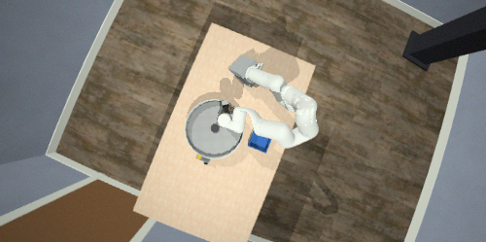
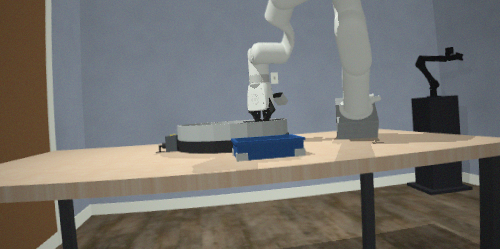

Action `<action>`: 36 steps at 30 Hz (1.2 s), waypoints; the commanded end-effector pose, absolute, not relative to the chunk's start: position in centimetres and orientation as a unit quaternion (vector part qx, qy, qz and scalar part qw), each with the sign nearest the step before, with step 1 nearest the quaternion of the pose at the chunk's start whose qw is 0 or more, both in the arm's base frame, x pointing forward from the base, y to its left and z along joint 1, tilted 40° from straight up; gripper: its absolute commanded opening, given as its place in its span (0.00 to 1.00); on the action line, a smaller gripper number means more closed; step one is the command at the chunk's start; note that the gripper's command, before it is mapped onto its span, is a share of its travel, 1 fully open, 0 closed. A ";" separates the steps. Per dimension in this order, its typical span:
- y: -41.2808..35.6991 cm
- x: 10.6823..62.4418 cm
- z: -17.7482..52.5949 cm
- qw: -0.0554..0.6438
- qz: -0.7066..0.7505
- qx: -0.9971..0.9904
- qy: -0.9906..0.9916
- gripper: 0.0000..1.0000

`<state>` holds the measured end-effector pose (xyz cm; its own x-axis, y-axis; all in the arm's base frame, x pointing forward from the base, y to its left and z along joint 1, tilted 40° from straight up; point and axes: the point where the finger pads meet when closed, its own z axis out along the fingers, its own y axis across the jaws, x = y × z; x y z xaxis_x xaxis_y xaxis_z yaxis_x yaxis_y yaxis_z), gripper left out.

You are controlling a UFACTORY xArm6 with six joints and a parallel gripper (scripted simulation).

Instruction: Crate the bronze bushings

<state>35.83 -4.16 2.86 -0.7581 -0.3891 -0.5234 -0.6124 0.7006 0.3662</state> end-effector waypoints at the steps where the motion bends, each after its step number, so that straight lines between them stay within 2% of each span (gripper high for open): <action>1: -4.3 35.9 3.0 0.209 0.267 -0.279 0.898 0.00; 23: -8.3 34.3 8.2 0.209 0.267 -0.279 0.898 0.00; 36: -8.5 34.3 8.5 0.209 0.267 -0.279 0.898 0.00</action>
<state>34.18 -8.41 8.37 -0.7584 -0.3888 -0.5232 -0.6123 0.7002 0.3671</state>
